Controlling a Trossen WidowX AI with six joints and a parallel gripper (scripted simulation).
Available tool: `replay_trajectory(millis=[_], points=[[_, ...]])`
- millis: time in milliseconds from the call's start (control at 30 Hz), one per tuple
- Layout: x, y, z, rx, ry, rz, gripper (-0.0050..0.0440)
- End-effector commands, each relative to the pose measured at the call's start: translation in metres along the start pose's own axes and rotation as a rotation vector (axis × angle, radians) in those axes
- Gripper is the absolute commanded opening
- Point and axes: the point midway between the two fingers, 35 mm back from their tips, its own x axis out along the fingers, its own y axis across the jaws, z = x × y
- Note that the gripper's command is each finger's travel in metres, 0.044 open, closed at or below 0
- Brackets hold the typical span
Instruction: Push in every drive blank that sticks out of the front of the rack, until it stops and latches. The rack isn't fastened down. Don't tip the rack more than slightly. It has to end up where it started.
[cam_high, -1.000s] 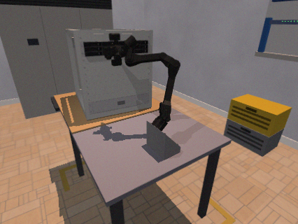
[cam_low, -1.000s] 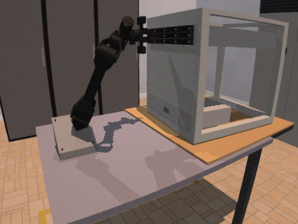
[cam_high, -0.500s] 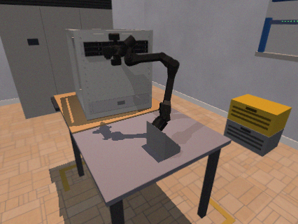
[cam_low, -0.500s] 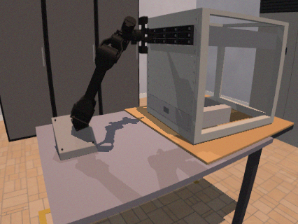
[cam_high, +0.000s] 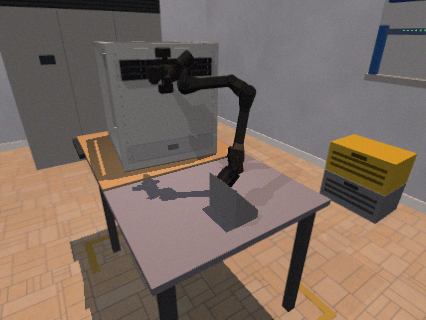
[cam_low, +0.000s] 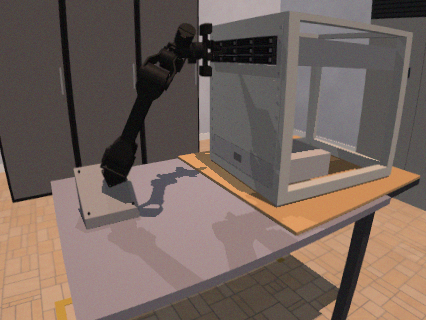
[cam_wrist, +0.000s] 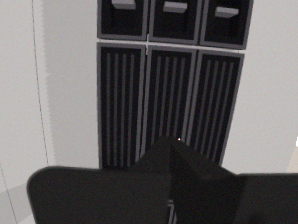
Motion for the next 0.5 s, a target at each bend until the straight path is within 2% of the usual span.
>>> replay_trajectory(millis=[0,467], points=[[0.0018,-0.0067,-0.0037,0.018,0.007,-0.01,-0.005],[0.0048,-0.0064,-0.004,0.018,0.007,-0.01,-0.005]])
